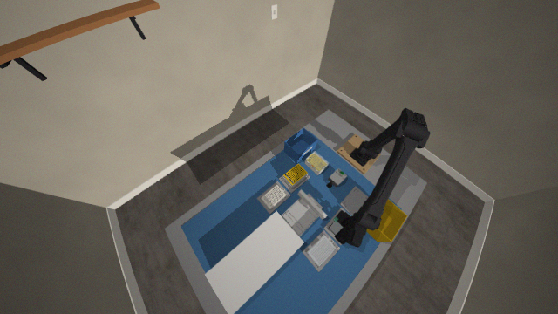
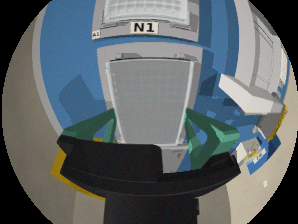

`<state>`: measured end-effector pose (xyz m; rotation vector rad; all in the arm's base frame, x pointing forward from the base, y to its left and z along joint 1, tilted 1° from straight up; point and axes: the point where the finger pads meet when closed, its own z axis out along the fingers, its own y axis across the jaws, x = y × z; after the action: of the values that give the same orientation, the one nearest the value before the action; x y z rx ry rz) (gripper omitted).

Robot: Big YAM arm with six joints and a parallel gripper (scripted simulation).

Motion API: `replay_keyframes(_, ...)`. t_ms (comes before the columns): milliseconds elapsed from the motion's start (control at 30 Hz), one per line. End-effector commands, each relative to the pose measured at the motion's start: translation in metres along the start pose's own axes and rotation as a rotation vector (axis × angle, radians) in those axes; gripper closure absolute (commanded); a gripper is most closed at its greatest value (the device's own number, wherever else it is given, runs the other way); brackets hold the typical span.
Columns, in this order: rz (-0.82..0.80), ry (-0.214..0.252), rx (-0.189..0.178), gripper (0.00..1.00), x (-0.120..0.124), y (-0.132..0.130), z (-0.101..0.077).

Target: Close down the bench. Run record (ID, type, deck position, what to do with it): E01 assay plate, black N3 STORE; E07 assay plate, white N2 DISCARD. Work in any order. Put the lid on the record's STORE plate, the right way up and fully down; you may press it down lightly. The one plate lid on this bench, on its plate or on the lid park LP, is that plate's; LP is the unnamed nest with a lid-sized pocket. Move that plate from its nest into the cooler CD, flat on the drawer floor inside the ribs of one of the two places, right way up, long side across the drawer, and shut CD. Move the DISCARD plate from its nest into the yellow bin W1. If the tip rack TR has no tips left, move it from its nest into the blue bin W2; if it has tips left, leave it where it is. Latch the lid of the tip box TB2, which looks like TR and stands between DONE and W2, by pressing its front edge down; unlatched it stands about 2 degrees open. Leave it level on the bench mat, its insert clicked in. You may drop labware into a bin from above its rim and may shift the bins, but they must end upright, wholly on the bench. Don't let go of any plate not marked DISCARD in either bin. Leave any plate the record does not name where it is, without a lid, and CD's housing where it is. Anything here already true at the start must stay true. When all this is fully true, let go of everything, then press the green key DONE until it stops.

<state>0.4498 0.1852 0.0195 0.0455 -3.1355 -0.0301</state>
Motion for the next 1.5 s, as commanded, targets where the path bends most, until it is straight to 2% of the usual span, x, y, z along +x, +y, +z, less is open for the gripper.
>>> replay_keyframes(0,-0.002,-0.018,-0.007,1.00,-0.004,0.006,-0.002)
replay_keyframes(33,-0.002,-0.019,-0.007,1.00,-0.004,0.006,-0.002)
replay_keyframes(67,-0.001,-0.043,-0.016,1.00,-0.014,0.006,-0.015)
replay_keyframes(200,-0.001,-0.043,-0.016,1.00,-0.014,0.006,-0.015)
replay_keyframes(233,-0.001,-0.043,-0.016,0.00,-0.014,0.006,-0.015)
replay_keyframes(1100,-0.001,-0.043,-0.016,0.00,-0.014,0.006,-0.015)
replay_keyframes(1133,-0.003,-0.035,-0.013,0.00,-0.009,0.008,-0.015)
replay_keyframes(1167,-0.003,-0.050,-0.019,0.00,-0.012,0.010,-0.027)
replay_keyframes(1267,-0.003,-0.075,-0.029,0.00,-0.022,0.013,-0.041)
replay_keyframes(1333,-0.003,-0.075,-0.029,0.00,-0.022,0.013,-0.041)
replay_keyframes(1367,-0.003,-0.037,-0.014,0.00,-0.018,0.011,-0.023)
replay_keyframes(1433,-0.002,-0.023,-0.009,0.00,-0.006,0.006,-0.023)
replay_keyframes(1467,-0.003,-0.042,-0.016,0.00,-0.010,0.008,-0.033)
